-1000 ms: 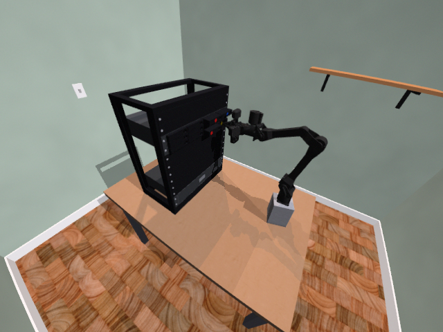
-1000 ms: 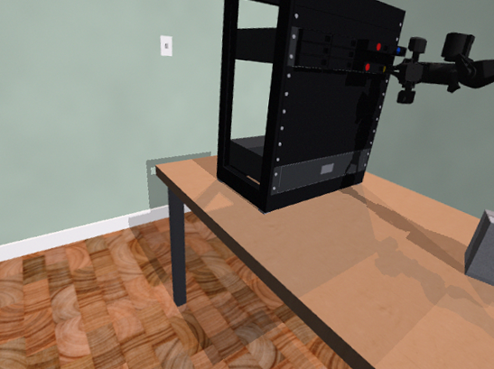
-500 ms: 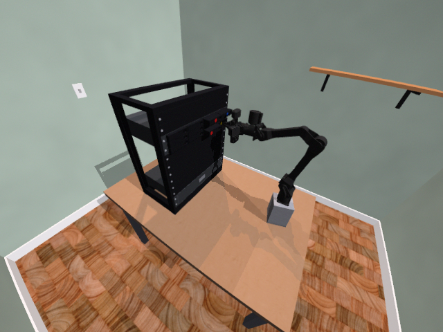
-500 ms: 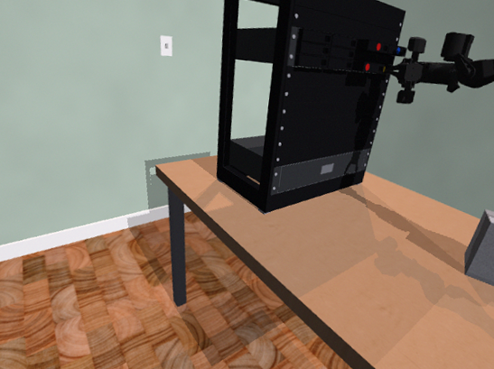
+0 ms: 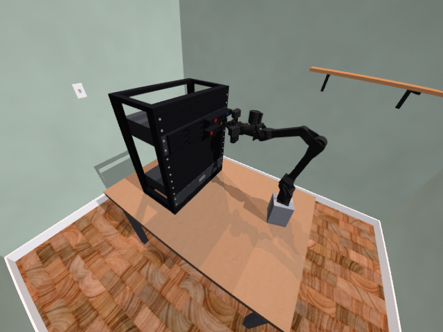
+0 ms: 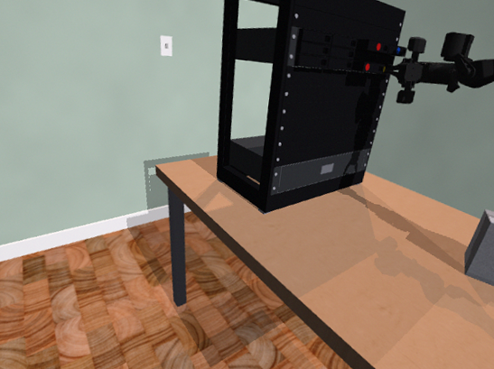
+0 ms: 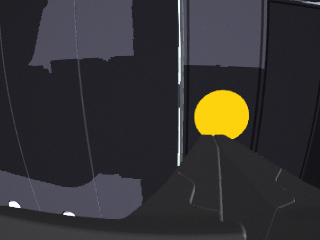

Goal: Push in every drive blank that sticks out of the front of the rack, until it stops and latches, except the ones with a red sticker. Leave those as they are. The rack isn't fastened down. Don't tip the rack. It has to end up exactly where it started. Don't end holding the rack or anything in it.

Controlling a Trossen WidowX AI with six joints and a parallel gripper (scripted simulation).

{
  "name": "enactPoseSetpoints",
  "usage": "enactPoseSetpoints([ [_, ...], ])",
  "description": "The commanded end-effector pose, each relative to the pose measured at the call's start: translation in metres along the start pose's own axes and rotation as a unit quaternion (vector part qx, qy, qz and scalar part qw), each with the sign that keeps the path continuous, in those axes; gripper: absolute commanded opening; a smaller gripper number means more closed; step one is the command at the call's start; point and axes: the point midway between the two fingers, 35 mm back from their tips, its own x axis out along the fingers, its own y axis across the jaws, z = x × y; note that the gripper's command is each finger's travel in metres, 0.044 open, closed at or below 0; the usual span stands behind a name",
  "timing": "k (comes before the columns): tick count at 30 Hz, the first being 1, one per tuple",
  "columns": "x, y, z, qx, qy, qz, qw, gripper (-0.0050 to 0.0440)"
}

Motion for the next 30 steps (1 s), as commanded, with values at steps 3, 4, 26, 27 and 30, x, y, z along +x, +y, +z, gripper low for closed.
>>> enactPoseSetpoints([
  [3,-0.0011,-0.0242,-0.0022,-0.003,0.004,-0.029,1.0,0.0],
  [4,-0.0011,-0.0243,-0.0022,-0.003,0.004,-0.029,1.0,0.0],
  [26,0.0017,-0.0274,-0.0025,-0.003,0.004,-0.029,1.0,0.0],
  [27,0.0017,-0.0274,-0.0025,-0.003,0.004,-0.029,1.0,0.0],
  [30,0.0017,-0.0274,-0.0025,-0.003,0.004,-0.029,1.0,0.0],
])
